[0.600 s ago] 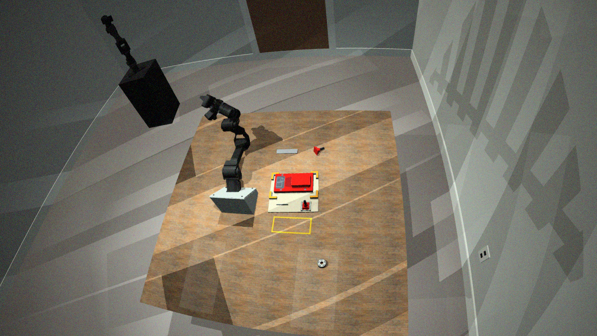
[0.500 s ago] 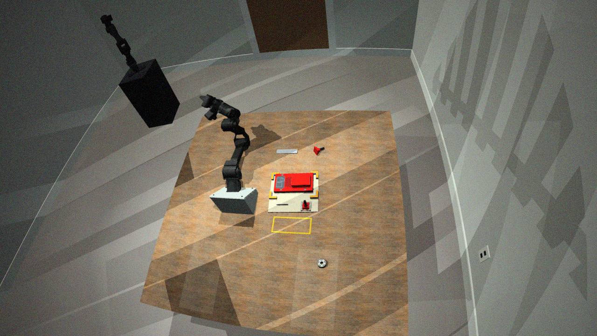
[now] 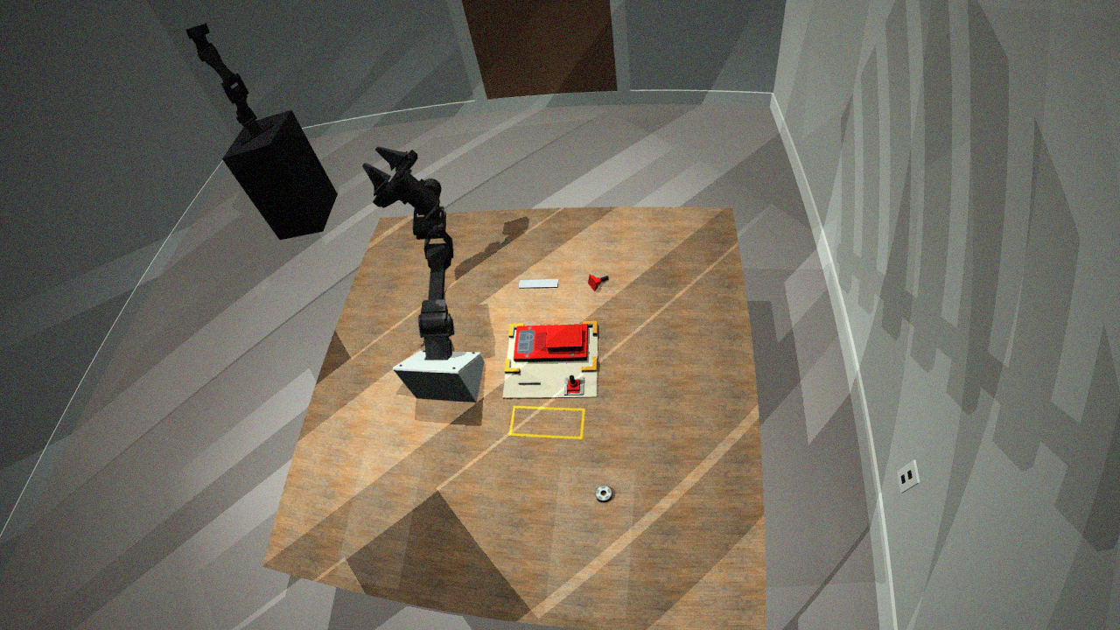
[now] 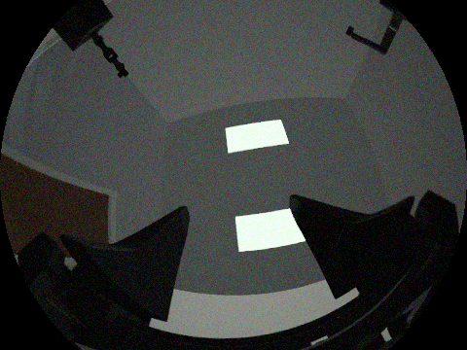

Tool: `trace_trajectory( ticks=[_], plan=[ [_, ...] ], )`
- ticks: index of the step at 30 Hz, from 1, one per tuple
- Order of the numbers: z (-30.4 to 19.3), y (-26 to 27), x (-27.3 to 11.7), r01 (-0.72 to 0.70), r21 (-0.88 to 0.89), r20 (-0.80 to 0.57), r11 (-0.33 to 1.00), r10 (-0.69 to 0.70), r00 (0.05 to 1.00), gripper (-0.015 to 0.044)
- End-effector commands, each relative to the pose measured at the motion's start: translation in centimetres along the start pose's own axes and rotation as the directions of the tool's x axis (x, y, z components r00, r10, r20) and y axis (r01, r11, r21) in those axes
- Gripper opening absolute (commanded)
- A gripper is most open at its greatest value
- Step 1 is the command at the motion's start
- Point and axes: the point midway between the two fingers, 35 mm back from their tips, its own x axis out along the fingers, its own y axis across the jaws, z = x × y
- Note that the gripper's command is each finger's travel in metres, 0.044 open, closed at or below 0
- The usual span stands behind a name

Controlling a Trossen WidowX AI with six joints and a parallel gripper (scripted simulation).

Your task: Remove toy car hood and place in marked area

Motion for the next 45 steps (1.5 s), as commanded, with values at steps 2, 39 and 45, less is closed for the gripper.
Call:
trace_trajectory(
  ticks=[2,39,45],
  plan=[
    [-6.6,-5.5,-0.6,0.121,-0.264,-0.244,0.957,-0.188,0.951,0.0440],
    [-18.8,-19.9,-46.9,-0.443,-0.148,-0.175,0.884,-0.465,-0.868,0.0440],
    [-13.8,-15.9,-53.3,-0.247,-0.006,0.160,0.969,-0.243,-0.957,0.0440]
  ],
)
